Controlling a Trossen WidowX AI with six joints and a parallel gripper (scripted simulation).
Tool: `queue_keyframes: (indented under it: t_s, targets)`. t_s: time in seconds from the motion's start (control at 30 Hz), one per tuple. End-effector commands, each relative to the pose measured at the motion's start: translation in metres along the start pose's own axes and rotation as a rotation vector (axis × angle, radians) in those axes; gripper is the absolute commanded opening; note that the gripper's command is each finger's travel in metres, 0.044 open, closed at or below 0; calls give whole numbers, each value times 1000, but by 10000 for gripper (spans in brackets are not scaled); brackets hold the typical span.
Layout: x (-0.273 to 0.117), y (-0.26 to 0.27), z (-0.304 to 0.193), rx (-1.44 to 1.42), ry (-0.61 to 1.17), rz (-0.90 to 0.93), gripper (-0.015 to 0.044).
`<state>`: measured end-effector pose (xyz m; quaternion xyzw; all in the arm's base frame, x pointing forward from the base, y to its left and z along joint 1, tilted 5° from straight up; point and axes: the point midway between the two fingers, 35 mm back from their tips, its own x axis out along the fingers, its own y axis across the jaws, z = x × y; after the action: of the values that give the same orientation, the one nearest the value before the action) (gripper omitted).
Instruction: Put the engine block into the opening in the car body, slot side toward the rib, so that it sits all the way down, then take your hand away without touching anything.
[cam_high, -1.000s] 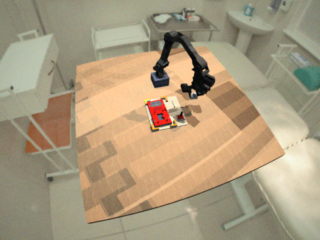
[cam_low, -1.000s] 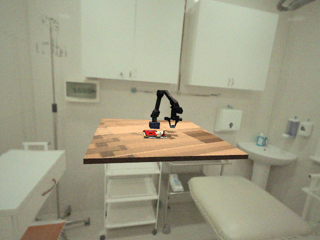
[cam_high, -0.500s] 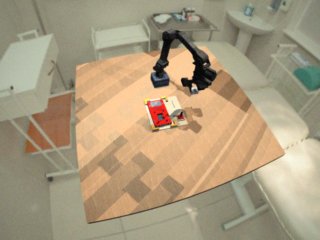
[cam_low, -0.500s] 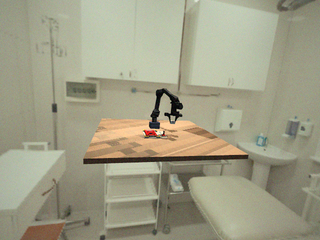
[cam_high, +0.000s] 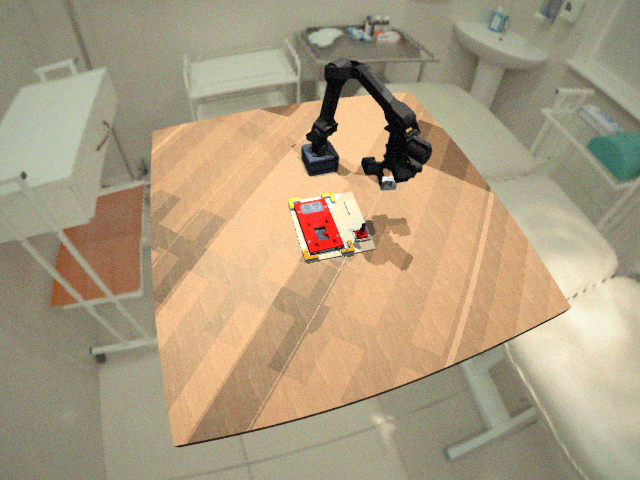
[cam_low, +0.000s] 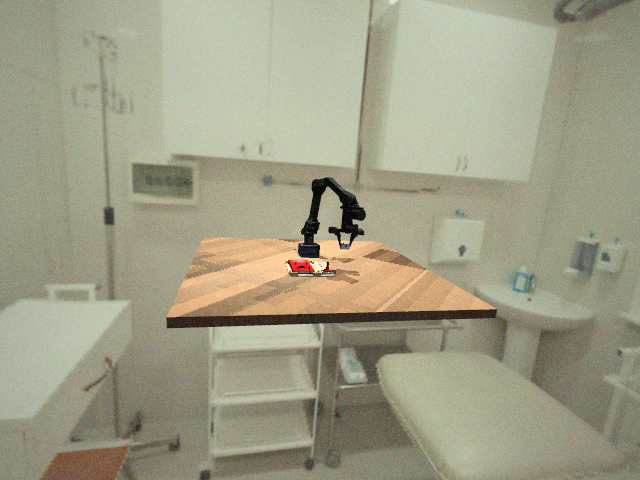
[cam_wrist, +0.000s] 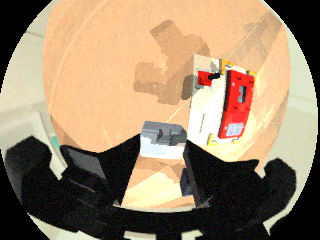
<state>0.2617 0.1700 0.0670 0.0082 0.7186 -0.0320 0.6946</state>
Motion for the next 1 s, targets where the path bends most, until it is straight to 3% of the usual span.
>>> queue_keyframes:
  t_s: [0.0,0.97]
  targets:
    - [-1,0,-1,3,-38,-1,0]
    - [13,1,-28,3,-880,-1,0]
